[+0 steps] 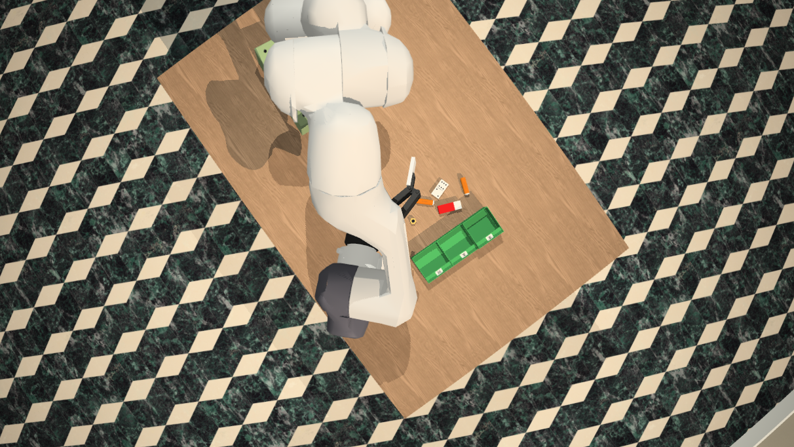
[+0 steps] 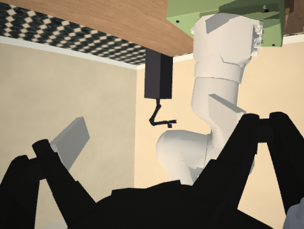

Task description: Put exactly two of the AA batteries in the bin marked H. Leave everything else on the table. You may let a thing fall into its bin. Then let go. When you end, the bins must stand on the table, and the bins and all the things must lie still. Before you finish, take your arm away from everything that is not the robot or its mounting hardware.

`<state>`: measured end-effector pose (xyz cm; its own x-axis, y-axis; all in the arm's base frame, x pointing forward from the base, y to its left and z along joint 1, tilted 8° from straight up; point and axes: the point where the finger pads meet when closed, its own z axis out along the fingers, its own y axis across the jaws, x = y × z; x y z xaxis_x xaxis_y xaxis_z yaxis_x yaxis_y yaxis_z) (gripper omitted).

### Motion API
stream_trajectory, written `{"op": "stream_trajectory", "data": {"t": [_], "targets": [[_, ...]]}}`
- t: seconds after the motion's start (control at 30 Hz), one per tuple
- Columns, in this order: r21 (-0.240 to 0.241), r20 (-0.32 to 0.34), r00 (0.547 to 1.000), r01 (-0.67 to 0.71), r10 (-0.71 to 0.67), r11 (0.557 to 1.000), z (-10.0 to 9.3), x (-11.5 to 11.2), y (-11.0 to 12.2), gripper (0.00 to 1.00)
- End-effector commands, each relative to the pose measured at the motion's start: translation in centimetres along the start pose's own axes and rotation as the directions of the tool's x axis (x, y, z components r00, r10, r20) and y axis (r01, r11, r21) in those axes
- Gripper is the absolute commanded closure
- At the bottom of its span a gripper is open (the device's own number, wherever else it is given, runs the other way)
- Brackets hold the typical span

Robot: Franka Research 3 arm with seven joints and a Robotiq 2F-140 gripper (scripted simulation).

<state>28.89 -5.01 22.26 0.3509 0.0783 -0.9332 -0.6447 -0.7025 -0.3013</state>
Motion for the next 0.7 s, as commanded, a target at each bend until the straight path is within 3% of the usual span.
{"op": "stream_trajectory", "data": {"t": [0.0,0.53,0.57,0.67], "targets": [[0.0,0.0,1.0,0.0,0.0,1.0,0.0,0.0,0.0,0.0],[0.0,0.0,1.0,0.0,0.0,1.0,0.0,0.0,0.0,0.0],[0.0,0.0,1.0,0.0,0.0,1.0,0.2,0.8,0.2,0.95],[0.0,0.0,1.0,0.0,0.0,1.0,0.9,3.1,0.7,0.95]]}}
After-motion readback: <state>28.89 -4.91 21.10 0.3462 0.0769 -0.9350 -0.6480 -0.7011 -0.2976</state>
